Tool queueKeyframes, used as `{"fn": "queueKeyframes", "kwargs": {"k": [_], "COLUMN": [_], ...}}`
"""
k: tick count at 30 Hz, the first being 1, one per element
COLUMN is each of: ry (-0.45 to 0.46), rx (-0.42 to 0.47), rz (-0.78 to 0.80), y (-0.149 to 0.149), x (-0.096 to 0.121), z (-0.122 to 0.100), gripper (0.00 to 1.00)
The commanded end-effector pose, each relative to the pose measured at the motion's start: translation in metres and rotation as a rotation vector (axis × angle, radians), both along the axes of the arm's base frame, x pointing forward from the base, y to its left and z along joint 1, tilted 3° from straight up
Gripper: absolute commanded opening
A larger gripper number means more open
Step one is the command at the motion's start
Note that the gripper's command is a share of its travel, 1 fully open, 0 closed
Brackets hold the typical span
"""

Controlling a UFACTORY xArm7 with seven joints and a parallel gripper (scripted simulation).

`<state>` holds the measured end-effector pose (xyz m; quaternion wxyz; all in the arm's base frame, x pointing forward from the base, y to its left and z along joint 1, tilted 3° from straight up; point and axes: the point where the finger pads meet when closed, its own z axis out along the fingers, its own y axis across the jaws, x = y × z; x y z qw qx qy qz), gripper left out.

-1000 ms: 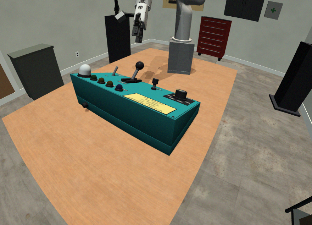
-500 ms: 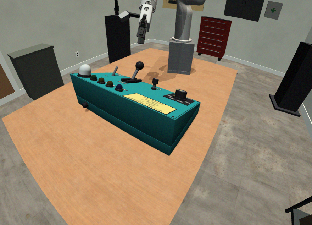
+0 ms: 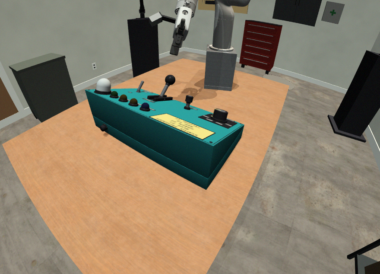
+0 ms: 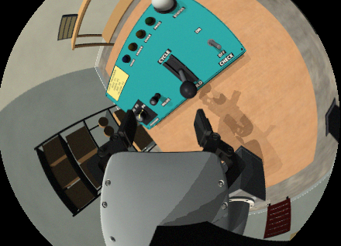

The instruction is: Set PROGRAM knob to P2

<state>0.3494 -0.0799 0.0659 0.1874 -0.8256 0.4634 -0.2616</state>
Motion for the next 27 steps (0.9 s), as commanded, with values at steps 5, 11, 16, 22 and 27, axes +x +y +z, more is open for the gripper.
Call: {"fn": "queueKeyframes", "kwargs": {"k": [5, 11, 16, 22, 27], "ry": [-0.049, -0.061, -0.072, -0.098, -0.111], "rx": [-0.070, -0.091, -0.114, -0.159, -0.182], "rz": [0.049, 0.068, 0.087, 0.129, 0.151], "y": [0.015, 0.020, 0.025, 0.037, 0.043], "x": [0.003, 0.004, 0.004, 0.006, 0.007], "z": [-0.002, -0.003, -0.004, -0.007, -0.008], "gripper": [1.00, 1.00, 1.00, 1.00, 1.00]}}
